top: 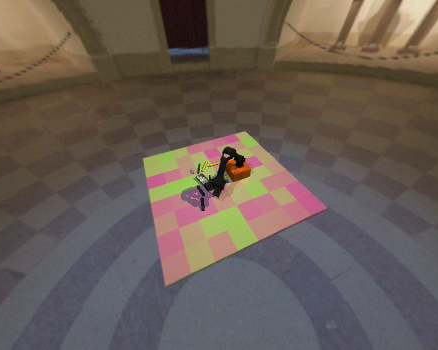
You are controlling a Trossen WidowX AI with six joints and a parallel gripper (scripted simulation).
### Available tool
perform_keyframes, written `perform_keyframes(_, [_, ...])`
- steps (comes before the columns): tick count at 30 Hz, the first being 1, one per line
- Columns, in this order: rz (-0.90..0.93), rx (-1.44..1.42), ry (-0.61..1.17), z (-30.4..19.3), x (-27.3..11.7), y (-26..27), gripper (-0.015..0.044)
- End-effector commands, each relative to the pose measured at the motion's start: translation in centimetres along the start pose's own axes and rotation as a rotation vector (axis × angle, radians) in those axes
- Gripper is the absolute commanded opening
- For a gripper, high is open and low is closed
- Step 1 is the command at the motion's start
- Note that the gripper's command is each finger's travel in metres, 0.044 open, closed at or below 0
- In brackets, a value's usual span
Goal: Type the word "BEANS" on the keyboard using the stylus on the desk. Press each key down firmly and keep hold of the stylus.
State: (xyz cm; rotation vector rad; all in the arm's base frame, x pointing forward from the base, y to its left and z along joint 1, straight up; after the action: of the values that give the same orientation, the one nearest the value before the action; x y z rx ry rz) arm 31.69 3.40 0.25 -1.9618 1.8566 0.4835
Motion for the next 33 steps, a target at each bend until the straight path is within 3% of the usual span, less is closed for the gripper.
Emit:
perform_keyframes(1, [0.001,0.005,-0.002,0.0,0.0,0.0,0.0081])
perform_keyframes(17, [-0.002,0.004,-0.002,-3.1,-1.8,-0.1,0.0084])
perform_keyframes(24, [-0.002,0.004,-0.002,-3.1,-1.8,-0.1,0.0038])
perform_keyframes(26, [-0.002,0.004,-0.003,-3.2,-1.6,-0.1,0.0000])
perform_keyframes(33, [-0.003,0.002,-0.011,-4.8,1.2,-0.5,0.0000])
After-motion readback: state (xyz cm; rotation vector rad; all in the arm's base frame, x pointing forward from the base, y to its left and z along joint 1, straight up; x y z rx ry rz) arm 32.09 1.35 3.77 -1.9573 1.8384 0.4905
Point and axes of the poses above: the point midway between the two fingers, 35 mm back from their tips, its own x axis out along the fingers, its own y axis across the jaws, z = x × y, the point moved 3 cm from there along -x, back along the fingers, and after that the axes turned 2 degrees about x, right-handed, at the moved point
